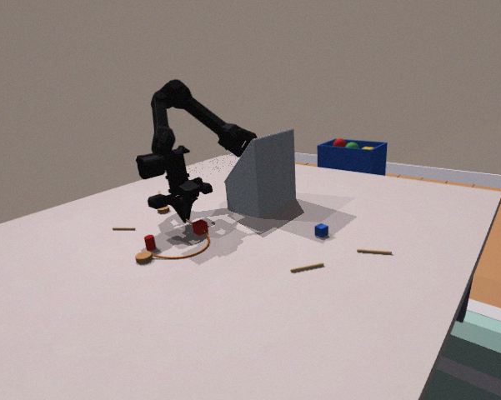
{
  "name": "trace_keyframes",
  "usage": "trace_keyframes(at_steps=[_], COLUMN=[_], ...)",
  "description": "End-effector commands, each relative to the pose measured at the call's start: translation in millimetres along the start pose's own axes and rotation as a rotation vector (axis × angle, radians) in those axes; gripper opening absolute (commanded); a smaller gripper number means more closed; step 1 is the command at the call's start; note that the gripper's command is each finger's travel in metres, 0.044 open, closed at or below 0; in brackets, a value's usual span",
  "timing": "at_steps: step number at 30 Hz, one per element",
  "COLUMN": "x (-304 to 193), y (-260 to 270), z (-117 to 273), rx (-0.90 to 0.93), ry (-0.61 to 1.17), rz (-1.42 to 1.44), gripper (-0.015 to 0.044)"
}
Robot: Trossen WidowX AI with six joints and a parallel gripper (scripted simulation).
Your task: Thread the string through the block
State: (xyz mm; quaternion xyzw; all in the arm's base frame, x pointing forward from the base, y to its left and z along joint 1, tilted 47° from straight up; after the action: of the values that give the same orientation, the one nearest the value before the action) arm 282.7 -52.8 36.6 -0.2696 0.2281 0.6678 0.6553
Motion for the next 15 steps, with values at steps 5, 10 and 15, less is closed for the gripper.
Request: trace_keyframes(at_steps=[5,10,15], x=[-11.0,-17.3,-23.7], y=[1.7,2.5,3.2], z=[1.2,1.8,2.5], rx=[0.0,-0.001,-0.001], ry=[-0.002,-0.002,-0.002], rz=[0.0,0.0,0.0], gripper=[0.0,0.0,0.0])
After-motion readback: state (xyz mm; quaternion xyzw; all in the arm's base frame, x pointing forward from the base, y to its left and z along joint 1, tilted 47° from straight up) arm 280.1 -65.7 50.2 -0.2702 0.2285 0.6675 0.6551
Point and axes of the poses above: the point midway between the two fingers, 35 mm back from their tips, its own z axis back along the fingers, its own y axis across the jaws, x = y × z, the point moved 7 cm from there along z, back along the fingers, and after that the axes turned 7 degrees about z, right-handed, at the moved point
